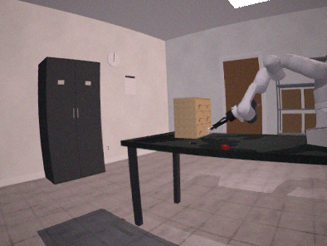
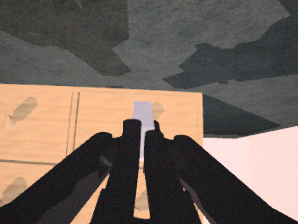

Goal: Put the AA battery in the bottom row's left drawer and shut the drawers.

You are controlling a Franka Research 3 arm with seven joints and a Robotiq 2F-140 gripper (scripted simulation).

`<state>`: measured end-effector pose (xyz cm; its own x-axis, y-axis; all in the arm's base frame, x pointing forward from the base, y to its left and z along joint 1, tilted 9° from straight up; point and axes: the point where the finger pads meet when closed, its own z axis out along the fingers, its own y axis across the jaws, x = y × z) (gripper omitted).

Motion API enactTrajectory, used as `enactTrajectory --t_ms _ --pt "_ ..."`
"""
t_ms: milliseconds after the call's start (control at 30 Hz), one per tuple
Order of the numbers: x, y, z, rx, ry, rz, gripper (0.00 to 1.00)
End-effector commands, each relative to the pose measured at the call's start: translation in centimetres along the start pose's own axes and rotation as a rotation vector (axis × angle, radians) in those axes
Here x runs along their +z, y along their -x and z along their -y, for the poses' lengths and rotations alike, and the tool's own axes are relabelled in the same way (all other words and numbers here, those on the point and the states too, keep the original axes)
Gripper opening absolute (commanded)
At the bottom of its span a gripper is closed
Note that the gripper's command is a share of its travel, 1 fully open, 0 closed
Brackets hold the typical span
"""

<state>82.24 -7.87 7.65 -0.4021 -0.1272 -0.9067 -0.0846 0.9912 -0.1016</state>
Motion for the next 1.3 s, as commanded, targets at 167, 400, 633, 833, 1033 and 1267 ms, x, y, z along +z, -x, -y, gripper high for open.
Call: enactTrajectory --t_ms 167,400,633,833,1033,1267 --pt "-1.7 -0.1 0.2 0.010 -0.008 -0.003 0.10" --pt "-3.8 1.1 0.2 0.001 -0.006 0.021 0.10" --pt "-9.7 4.7 0.2 0.001 -0.006 0.021 0.10" --pt "-10.8 5.3 0.2 0.001 -0.006 0.021 0.10" --pt "-10.8 5.3 0.2 0.001 -0.006 0.020 0.10" --pt "-10.9 5.3 0.2 0.001 -0.005 0.006 0.10"
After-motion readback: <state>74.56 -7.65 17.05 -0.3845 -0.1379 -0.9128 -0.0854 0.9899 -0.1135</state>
